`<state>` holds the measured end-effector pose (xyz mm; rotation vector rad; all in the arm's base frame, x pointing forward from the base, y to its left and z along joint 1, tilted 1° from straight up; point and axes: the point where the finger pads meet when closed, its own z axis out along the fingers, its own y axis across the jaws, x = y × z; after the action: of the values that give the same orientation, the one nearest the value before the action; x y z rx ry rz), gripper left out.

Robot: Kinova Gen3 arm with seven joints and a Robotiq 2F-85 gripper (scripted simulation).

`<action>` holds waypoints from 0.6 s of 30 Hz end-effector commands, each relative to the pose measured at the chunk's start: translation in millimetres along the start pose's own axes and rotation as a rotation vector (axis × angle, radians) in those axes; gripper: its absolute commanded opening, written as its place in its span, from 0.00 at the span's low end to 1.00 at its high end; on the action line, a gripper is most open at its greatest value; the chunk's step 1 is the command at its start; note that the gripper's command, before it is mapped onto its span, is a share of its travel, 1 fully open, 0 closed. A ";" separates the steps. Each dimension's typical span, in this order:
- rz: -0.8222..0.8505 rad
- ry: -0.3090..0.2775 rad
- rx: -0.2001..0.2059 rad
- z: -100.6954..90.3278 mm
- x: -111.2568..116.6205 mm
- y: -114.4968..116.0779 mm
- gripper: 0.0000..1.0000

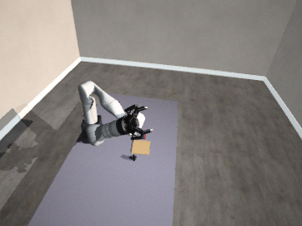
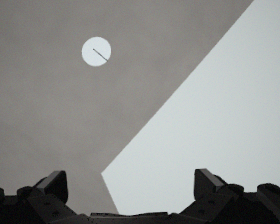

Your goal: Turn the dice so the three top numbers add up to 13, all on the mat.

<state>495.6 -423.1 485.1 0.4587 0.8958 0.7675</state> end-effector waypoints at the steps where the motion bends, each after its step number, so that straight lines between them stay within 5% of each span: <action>1: 0.023 -0.078 0.030 -10.0 -29.0 -8.8 1.00; 7: 0.138 -0.311 0.135 -53.4 -98.5 -51.3 1.00; 9: 0.138 -0.311 0.135 -53.4 -98.5 -51.3 1.00; 13: 0.241 -0.499 0.219 -100.5 -142.1 -89.9 1.00; 18: 0.300 -0.600 0.265 -129.8 -159.8 -112.1 1.00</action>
<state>377.0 -605.9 422.5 1.0025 0.3896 0.7269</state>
